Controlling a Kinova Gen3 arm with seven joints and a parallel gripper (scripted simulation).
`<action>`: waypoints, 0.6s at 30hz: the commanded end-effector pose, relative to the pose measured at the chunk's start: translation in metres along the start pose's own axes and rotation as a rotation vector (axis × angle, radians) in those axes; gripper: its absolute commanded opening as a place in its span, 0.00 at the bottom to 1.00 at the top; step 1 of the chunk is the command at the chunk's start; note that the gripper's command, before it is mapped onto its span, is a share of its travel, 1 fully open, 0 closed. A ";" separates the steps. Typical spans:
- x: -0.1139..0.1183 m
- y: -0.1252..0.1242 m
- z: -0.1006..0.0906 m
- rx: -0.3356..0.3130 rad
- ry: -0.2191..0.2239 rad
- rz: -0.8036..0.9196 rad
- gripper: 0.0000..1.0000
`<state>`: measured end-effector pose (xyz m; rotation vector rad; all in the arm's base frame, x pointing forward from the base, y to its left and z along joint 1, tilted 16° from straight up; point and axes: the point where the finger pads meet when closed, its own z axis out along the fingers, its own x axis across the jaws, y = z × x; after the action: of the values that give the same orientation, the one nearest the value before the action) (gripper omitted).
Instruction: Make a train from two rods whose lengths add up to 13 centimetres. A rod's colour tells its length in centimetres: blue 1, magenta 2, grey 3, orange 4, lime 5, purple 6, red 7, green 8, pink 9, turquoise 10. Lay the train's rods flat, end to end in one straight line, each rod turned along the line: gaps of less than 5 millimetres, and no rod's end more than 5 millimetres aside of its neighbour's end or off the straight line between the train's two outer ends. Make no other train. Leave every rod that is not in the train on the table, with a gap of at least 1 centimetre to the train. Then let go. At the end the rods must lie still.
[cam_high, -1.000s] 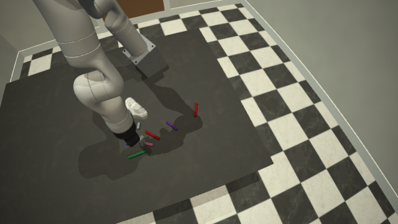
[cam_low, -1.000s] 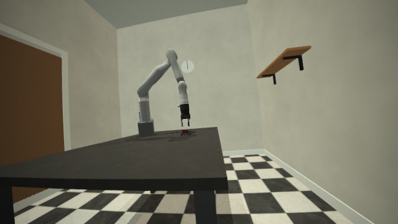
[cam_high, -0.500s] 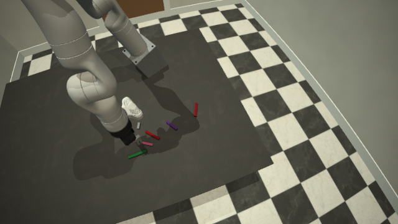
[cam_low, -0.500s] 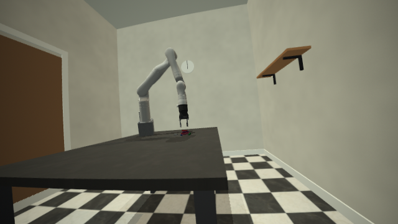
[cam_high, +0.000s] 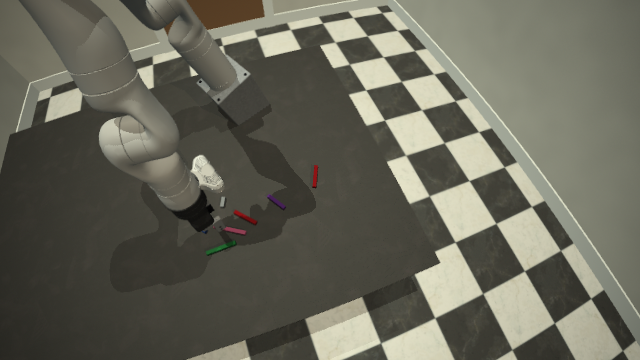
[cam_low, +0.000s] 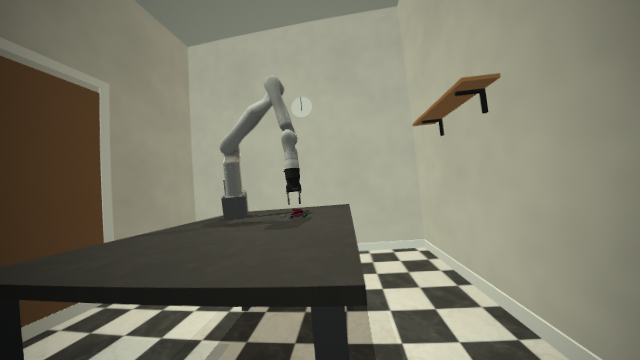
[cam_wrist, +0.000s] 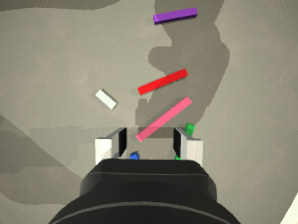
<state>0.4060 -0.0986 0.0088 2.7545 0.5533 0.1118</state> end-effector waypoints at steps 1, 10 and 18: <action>-0.005 0.004 0.000 0.005 -0.002 0.024 1.00; -0.011 0.007 0.001 0.014 -0.002 0.069 1.00; -0.011 0.007 0.001 0.014 -0.002 0.069 1.00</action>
<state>0.3979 -0.1086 0.0096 2.7878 0.4618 0.1190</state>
